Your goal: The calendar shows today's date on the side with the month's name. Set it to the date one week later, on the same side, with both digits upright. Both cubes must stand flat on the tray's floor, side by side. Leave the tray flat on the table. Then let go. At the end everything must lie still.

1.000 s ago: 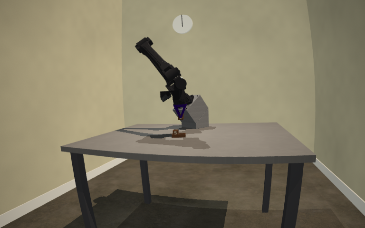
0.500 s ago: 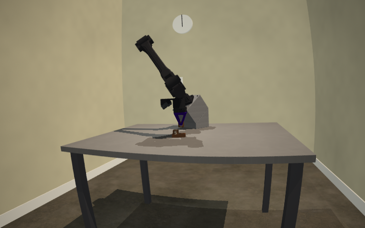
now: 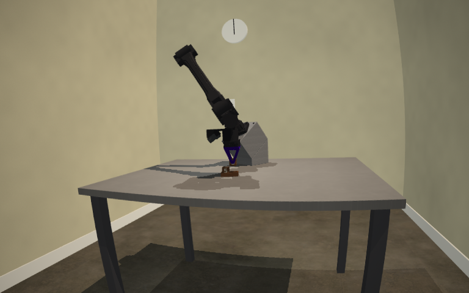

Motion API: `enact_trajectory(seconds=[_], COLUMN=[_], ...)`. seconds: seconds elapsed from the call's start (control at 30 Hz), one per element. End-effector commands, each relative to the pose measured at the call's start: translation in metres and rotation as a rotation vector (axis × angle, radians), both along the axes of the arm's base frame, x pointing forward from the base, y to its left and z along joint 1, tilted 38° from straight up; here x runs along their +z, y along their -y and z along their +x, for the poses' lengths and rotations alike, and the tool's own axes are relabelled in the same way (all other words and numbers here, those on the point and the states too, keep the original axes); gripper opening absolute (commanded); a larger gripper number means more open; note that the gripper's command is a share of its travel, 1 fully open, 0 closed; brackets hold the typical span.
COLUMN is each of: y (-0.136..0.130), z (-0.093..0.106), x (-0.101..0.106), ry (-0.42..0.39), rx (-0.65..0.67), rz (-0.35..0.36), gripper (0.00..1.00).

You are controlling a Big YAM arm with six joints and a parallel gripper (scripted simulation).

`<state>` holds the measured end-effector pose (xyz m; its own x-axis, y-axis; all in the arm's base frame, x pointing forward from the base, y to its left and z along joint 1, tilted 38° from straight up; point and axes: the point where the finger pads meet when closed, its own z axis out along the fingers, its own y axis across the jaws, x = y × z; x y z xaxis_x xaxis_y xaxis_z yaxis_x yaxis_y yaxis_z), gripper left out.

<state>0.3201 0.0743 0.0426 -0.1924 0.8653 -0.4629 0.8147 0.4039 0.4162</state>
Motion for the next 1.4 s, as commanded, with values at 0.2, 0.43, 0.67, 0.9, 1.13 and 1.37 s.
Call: enact_trajectory(seconds=[0.2,0.43,0.67,0.9,1.13,1.37], y=[0.0011,0.0011,0.0011,0.0011,0.0009,0.0003], z=[-0.0015,-0.0015,-0.0015,-0.0015,-0.0014,-0.0012], x=[-0.0008,-0.0008,-0.0008,-0.0008,0.0,0.0025], ry=[-0.001,-0.001,-0.001,-0.001,0.002,0.012], rx=[0.008,0.008,0.008,0.008,0.01,0.013], rz=[-0.005,-0.005,-0.005,-0.005,-0.004,0.001], gripper=[0.26,0.26,0.26,0.26,0.26,0.26])
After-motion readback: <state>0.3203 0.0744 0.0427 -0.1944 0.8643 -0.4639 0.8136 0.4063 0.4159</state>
